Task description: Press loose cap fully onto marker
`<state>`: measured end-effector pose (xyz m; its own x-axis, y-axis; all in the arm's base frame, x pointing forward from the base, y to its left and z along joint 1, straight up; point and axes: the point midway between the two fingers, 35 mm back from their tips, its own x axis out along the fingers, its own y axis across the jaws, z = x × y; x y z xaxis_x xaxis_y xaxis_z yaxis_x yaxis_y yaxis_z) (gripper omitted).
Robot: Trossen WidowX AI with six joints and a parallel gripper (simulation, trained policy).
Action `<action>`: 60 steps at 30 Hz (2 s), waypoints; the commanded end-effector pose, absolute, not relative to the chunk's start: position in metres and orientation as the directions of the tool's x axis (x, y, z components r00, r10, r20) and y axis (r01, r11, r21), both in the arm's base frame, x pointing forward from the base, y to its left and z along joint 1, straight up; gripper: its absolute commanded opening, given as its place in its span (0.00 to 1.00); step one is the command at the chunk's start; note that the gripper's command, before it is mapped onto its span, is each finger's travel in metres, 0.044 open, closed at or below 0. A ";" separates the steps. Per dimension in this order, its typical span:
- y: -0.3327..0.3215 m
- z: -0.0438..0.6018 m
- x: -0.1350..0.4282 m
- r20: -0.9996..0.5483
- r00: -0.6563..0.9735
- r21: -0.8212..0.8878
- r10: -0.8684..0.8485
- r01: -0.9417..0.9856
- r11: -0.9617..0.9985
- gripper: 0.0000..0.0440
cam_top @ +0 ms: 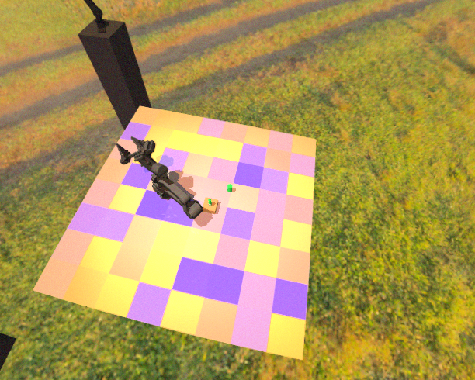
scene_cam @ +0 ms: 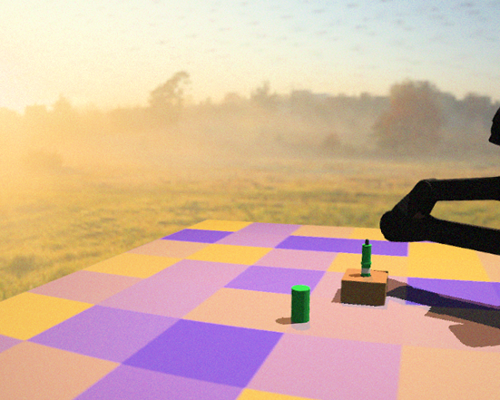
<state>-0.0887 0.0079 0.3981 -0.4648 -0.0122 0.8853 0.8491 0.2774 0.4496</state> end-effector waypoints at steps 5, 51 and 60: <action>0.014 0.396 -0.097 0.861 -0.509 0.486 0.019 0.832 0.267 0.63; 0.081 0.353 -0.157 0.417 -0.841 0.775 0.346 0.527 0.349 0.74; 0.095 0.339 -0.161 0.305 -0.860 0.793 0.409 0.467 0.390 0.74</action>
